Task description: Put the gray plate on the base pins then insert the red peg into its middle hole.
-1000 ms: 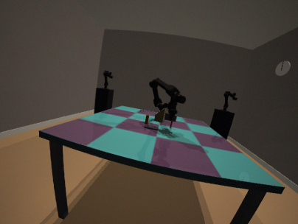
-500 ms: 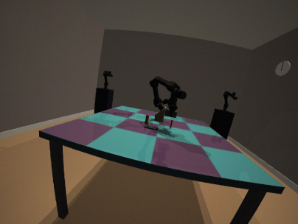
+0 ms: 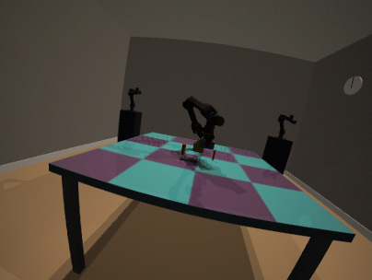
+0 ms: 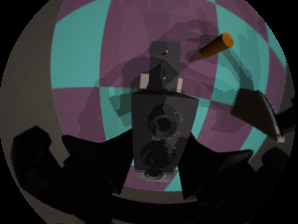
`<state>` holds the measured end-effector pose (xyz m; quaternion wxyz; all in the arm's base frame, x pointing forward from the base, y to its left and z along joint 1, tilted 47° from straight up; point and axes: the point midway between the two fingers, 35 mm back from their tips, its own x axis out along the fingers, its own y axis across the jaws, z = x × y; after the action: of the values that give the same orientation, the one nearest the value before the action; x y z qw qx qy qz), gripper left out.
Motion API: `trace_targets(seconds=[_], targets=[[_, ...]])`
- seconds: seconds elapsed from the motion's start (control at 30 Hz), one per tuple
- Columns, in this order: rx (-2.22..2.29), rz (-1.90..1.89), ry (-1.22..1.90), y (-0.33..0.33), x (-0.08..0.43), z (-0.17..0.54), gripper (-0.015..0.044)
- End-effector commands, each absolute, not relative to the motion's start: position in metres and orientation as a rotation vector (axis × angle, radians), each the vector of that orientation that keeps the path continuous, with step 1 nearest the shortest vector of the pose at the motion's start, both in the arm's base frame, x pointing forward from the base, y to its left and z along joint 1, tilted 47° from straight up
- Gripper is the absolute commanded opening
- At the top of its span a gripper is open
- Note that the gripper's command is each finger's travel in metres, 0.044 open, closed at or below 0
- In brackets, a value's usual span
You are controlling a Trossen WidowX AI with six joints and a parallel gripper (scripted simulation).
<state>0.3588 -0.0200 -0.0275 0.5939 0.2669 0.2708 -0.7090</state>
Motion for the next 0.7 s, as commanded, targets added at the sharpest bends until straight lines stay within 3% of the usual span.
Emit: trace_targets(seconds=[0.0, 0.67], targets=[[0.623, -1.64, 0.626, -0.03, 0.359, -0.022, 0.0], [0.62, -1.644, 0.616, -0.091, 0.347, -0.004, 0.0]])
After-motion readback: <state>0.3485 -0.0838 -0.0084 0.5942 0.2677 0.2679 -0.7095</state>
